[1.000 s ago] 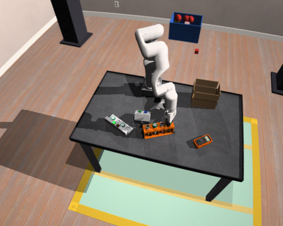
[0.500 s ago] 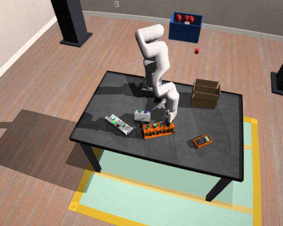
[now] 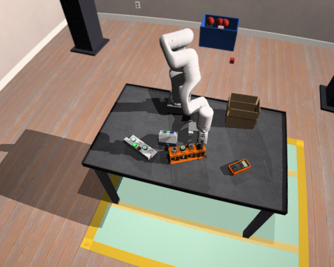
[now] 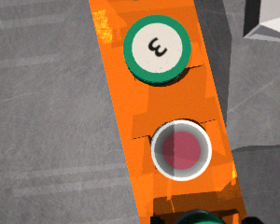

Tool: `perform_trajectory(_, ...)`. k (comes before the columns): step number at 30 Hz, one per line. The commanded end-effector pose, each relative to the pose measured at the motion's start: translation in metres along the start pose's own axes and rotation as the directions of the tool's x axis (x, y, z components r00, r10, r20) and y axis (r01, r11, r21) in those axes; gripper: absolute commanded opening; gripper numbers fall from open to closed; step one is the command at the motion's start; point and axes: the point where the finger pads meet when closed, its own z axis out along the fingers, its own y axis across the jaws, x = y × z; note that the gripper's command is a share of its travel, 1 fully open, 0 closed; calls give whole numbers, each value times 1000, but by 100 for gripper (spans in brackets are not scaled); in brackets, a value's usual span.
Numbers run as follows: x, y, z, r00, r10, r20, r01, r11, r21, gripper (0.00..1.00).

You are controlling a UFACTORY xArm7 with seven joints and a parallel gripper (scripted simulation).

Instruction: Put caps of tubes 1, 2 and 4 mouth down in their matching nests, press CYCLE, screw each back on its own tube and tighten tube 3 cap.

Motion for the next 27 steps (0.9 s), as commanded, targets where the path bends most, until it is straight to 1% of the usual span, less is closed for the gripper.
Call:
perform_trajectory(1,0,-1,-1,961,-273,38,273,962,-4,46)
perform_trajectory(4,0,-1,-1,919,-391,38,392,920,1,46)
perform_trajectory(7,0,-1,-1,858,-512,38,512,859,6,46)
perform_trajectory(13,0,-1,-1,693,-720,34,720,694,16,46)
perform_trajectory(15,0,-1,-1,693,-720,34,720,694,16,46)
perform_trajectory(16,0,-1,-1,615,-788,36,788,616,20,46)
perform_trajectory(17,0,-1,-1,564,-825,31,825,564,21,46)
perform_trajectory(18,0,-1,-1,534,-845,31,845,534,23,46)
perform_trajectory(19,0,-1,-1,521,-853,34,853,522,24,46)
perform_trajectory(27,0,-1,-1,521,-853,34,853,522,24,46)
